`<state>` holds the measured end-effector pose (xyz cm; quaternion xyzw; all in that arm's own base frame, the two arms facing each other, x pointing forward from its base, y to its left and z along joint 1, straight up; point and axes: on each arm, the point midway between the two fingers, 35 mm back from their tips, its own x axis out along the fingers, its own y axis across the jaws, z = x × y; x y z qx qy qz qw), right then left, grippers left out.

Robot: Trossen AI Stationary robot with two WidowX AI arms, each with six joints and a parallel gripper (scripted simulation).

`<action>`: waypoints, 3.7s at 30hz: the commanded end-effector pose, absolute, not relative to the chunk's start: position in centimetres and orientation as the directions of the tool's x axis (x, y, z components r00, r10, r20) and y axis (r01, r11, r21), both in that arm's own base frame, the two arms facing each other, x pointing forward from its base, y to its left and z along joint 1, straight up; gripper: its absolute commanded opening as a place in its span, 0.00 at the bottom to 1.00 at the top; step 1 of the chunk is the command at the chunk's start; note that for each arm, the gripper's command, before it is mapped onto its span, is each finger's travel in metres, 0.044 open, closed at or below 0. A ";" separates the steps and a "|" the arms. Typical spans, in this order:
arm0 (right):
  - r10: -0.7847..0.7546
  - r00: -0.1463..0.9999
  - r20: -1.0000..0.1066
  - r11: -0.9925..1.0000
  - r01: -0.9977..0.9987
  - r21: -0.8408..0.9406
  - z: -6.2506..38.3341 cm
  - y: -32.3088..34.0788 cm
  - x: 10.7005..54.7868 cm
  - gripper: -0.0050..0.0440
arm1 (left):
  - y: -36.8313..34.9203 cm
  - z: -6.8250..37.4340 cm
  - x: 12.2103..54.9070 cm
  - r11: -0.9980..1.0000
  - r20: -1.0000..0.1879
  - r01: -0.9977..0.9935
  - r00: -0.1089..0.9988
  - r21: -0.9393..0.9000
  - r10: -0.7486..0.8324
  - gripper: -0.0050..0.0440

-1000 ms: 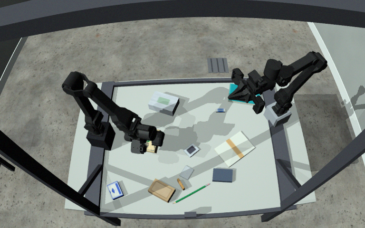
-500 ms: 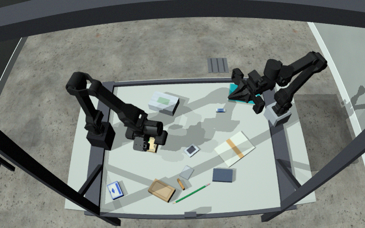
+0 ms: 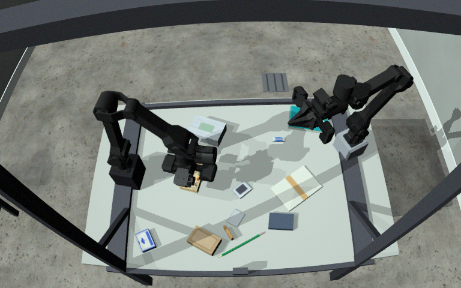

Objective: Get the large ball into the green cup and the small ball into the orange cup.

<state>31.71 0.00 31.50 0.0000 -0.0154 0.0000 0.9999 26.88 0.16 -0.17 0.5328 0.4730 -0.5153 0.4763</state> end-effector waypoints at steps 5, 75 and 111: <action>0.000 0.999 0.050 1.000 0.000 0.000 32.3 0.0 31.6 0.00 | 0.1 0.3 27.6 -0.103 -1.000 0.995 0.015 0.015 0.006 0.00; 0.000 0.999 0.050 1.000 0.000 0.000 32.3 0.0 31.6 0.00 | 0.2 0.5 27.6 -0.101 -1.000 0.995 0.025 0.026 -0.010 0.00; 0.000 0.999 0.050 1.000 0.000 0.000 32.3 0.0 31.6 0.00 | -0.6 0.3 26.2 -0.128 -0.940 0.953 0.294 0.274 0.175 0.00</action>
